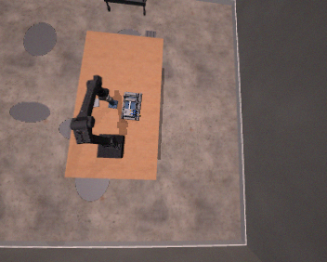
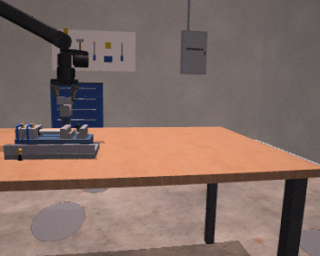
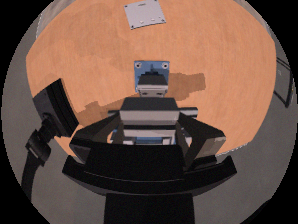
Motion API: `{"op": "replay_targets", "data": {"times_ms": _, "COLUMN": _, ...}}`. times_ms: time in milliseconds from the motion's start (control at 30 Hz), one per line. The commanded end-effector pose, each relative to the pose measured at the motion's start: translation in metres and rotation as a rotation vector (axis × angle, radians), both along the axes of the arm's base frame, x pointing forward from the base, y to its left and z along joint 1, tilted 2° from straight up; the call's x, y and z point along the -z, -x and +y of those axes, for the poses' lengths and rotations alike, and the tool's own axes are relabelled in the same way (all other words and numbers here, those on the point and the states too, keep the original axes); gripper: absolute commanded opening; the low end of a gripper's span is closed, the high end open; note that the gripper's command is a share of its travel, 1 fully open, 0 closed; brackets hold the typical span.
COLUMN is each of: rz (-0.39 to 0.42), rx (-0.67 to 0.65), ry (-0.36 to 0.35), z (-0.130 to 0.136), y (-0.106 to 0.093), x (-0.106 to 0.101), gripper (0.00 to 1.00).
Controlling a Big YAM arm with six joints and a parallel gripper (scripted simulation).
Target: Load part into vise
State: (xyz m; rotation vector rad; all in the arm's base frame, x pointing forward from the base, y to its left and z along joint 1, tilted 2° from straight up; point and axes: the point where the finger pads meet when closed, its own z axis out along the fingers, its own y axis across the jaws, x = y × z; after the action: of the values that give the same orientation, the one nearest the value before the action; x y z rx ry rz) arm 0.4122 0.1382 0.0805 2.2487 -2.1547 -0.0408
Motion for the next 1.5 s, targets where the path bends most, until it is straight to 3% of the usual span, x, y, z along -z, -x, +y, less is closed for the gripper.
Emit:
{"op": "replay_targets", "data": {"times_ms": 0, "rz": -0.071, "rx": 0.005, "ry": -0.028, "z": 0.0, "y": -0.021, "x": -0.033, "gripper": 0.0}}
{"op": "replay_targets", "data": {"times_ms": 1467, "rz": -0.076, "rx": 0.005, "ry": -0.03, "z": -0.001, "y": -0.022, "x": -0.088, "gripper": 0.0}}
